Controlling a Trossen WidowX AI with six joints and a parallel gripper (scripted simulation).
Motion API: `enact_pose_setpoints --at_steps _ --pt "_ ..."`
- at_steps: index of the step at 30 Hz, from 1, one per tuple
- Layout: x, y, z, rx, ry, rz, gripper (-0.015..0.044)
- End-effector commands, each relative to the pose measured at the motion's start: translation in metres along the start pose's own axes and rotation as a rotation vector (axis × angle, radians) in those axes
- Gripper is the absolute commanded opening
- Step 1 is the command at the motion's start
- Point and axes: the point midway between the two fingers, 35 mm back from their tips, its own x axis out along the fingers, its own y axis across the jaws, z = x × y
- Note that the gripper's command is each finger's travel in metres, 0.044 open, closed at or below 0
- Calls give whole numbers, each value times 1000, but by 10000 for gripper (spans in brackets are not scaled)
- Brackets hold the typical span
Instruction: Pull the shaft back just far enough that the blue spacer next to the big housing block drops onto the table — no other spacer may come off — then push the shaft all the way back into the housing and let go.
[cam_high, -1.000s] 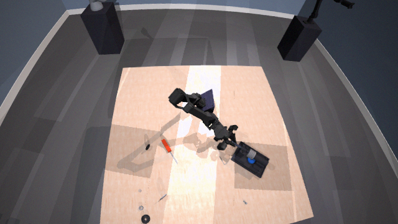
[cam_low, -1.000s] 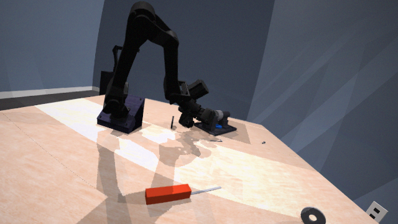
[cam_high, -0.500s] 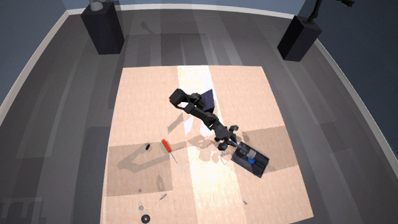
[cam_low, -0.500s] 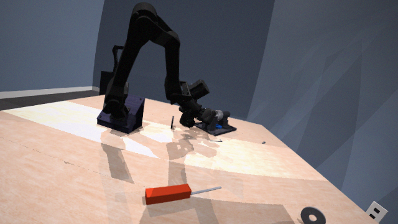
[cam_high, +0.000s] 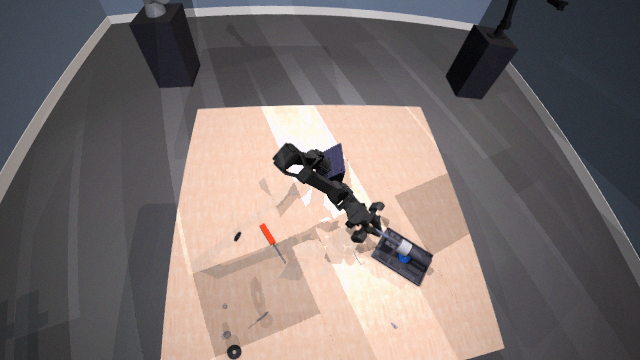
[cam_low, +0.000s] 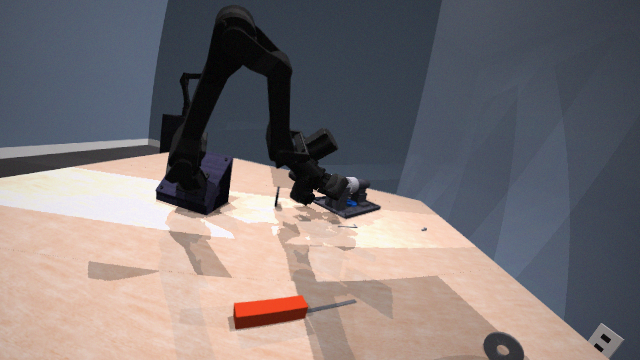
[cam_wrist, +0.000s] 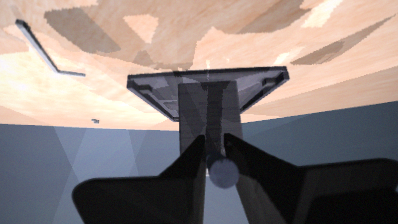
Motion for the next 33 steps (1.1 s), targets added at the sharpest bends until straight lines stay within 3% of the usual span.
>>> enact_pose_setpoints --at_steps 1,33 --pt "2 0 -2 2 3 -3 0" --pt "10 0 -7 2 4 -2 0"
